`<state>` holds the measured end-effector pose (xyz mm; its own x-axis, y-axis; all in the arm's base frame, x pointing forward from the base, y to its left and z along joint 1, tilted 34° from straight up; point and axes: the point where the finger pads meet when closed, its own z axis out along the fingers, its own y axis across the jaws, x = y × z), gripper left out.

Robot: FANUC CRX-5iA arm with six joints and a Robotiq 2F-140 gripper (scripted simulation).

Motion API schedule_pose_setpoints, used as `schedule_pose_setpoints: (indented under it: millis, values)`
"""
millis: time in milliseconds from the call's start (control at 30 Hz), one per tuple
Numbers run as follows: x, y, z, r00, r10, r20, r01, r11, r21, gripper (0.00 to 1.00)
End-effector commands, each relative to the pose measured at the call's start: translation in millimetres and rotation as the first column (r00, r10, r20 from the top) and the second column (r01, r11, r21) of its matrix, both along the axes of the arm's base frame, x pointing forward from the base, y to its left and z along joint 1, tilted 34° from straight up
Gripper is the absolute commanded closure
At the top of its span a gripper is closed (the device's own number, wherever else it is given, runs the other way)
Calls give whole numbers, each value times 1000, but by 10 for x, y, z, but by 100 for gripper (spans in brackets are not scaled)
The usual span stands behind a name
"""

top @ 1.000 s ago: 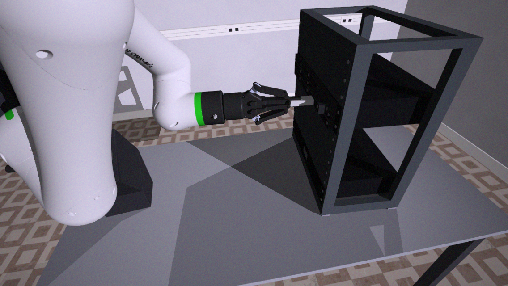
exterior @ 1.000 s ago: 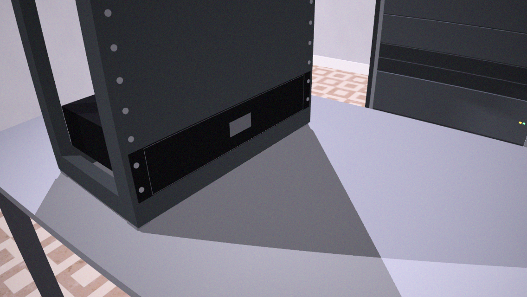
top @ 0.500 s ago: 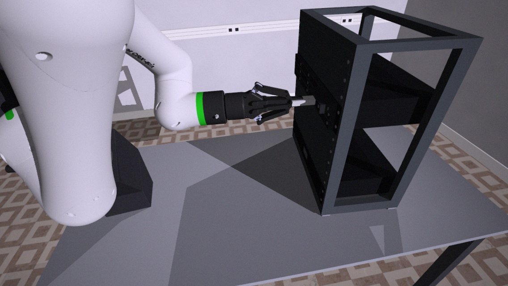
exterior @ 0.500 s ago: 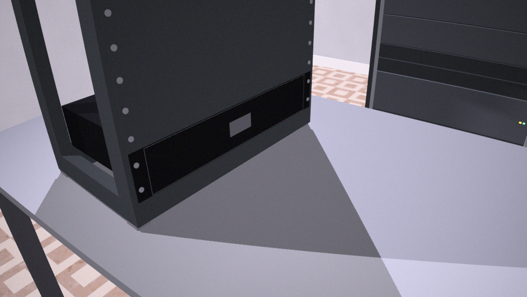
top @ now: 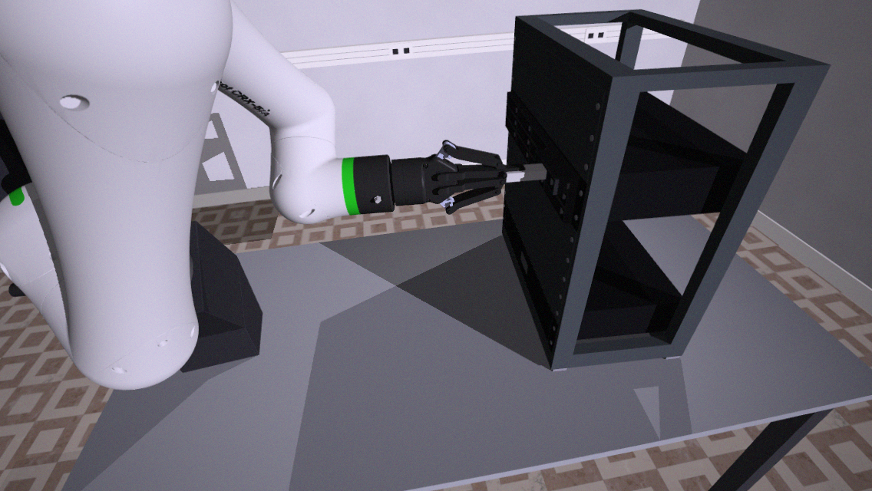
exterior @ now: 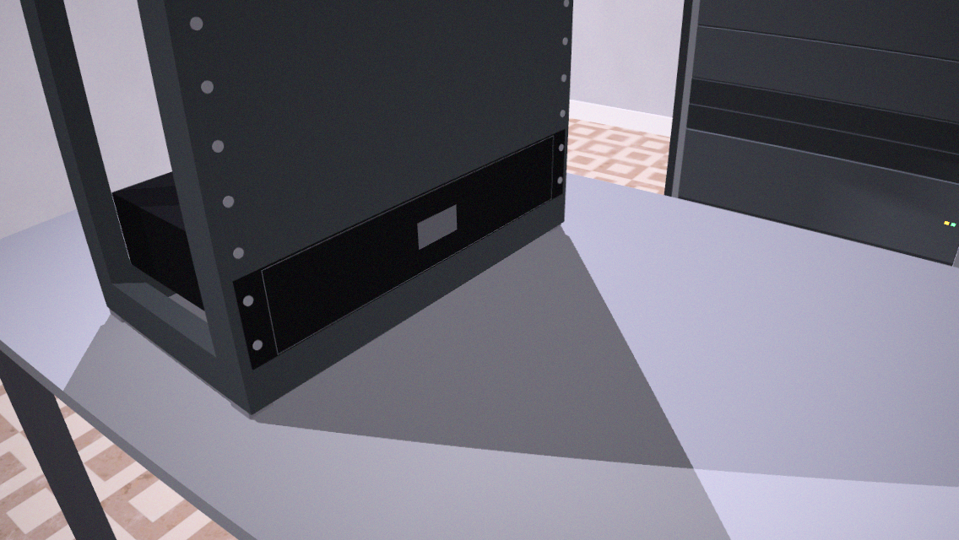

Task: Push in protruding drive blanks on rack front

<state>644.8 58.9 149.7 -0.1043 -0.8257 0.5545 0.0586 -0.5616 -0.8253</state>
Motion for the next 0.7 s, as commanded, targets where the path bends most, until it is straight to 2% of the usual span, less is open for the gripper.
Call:
schedule_pose_setpoints:
  millis: [0,233,667]
  values:
    - [6,6,6,1000,1,1,-1,1000,0,90]
    - [96,1,16,1000,1,1,-1,1000,0,90]
    - [107,1,18,1000,1,1,-1,1000,0,90]
